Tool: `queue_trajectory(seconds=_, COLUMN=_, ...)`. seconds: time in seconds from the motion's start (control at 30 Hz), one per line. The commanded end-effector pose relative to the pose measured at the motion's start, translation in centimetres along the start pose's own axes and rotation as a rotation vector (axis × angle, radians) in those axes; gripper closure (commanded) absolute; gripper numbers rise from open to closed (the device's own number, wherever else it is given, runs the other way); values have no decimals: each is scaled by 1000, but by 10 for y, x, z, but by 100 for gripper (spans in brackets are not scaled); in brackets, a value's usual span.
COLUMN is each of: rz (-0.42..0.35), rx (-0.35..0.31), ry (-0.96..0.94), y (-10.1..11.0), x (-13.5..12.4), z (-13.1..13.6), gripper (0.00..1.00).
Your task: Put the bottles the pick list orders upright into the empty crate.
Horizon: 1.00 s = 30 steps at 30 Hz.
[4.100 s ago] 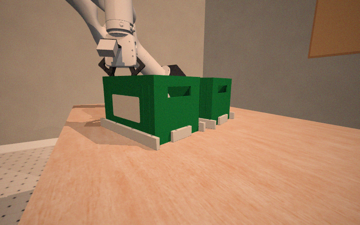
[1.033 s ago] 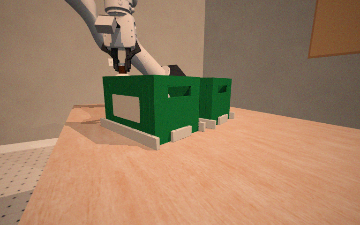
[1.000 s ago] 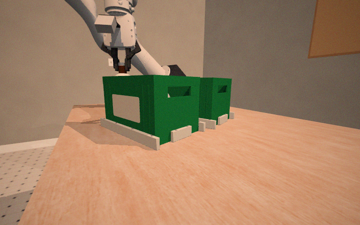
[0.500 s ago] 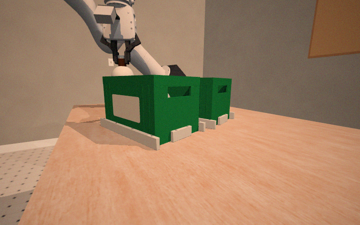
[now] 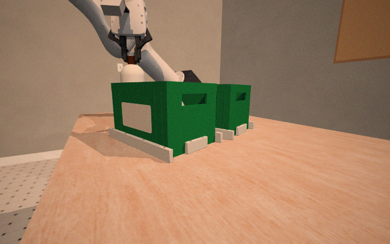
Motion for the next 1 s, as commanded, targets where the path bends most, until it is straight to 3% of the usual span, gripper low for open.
queue_trajectory(seconds=0.0, rz=1, rx=1, ry=-1, y=8, x=0, z=0, gripper=100)
queue_trajectory(seconds=0.97, rz=1, rx=1, ry=-1, y=51, x=0, z=0, gripper=100)
Point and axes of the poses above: the point where the finger pads meet when closed, its own y axis back along the fingers, its own z axis across the jaws, x = y × z, the point moved 5 cm from there along y, back along the fingers, and after that the axes turned 11 degrees about -y, right-handed, at the moved point
